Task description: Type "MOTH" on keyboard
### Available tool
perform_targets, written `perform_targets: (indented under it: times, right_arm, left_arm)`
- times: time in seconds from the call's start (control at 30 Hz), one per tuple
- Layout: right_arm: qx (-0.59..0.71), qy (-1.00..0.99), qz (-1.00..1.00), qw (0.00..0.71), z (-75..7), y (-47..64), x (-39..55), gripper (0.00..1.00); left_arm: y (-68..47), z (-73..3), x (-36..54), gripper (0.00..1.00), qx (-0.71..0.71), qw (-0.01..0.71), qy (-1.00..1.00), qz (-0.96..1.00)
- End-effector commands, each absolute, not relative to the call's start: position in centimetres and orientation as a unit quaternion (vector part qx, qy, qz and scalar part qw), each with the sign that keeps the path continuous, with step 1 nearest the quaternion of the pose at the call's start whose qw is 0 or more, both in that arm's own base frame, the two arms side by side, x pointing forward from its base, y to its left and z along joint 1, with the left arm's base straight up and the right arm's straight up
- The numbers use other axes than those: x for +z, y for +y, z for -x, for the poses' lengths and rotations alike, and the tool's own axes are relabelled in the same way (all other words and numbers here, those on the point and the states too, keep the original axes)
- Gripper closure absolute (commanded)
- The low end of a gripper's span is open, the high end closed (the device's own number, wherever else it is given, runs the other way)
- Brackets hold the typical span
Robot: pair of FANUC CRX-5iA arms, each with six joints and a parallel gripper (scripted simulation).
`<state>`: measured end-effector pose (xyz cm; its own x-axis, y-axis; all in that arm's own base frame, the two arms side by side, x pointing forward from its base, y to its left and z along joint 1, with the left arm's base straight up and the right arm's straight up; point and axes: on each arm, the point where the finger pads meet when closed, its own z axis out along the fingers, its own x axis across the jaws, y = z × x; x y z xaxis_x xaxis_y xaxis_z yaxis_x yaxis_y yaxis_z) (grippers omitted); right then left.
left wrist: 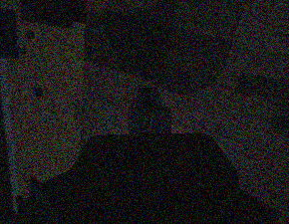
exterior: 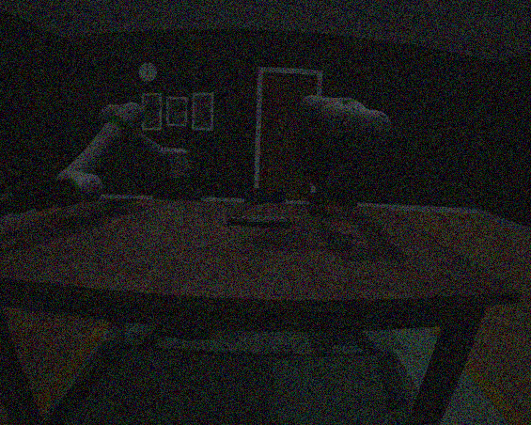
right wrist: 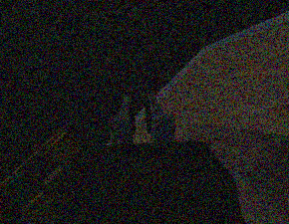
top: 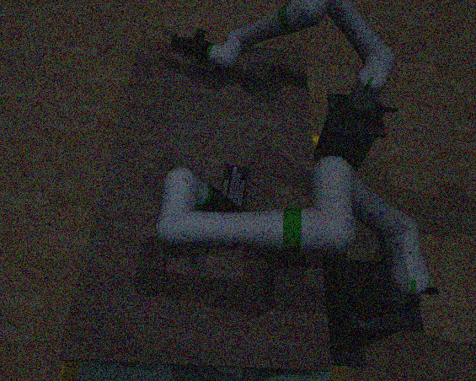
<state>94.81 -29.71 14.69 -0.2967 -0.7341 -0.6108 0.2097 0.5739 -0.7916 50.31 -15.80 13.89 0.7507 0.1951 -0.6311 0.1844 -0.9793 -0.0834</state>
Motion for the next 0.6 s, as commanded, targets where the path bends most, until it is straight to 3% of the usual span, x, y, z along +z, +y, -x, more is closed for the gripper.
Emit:
perform_targets:
  times: [0.0, 0.57]
  right_arm:
    - [-0.422, 0.685, 0.191, 0.562, -94.8, -29.7, 15.0, 0.00]
    - [-0.452, 0.648, 0.240, 0.564, -93.9, -29.9, 17.9, 0.00]
  left_arm:
    - [-16.2, -50.4, 13.7, 1.00, 0.323, 0.018, -0.120, 0.939]
    - [-21.5, -52.2, 10.5, 1.00, 0.135, 0.084, -0.334, 0.929]
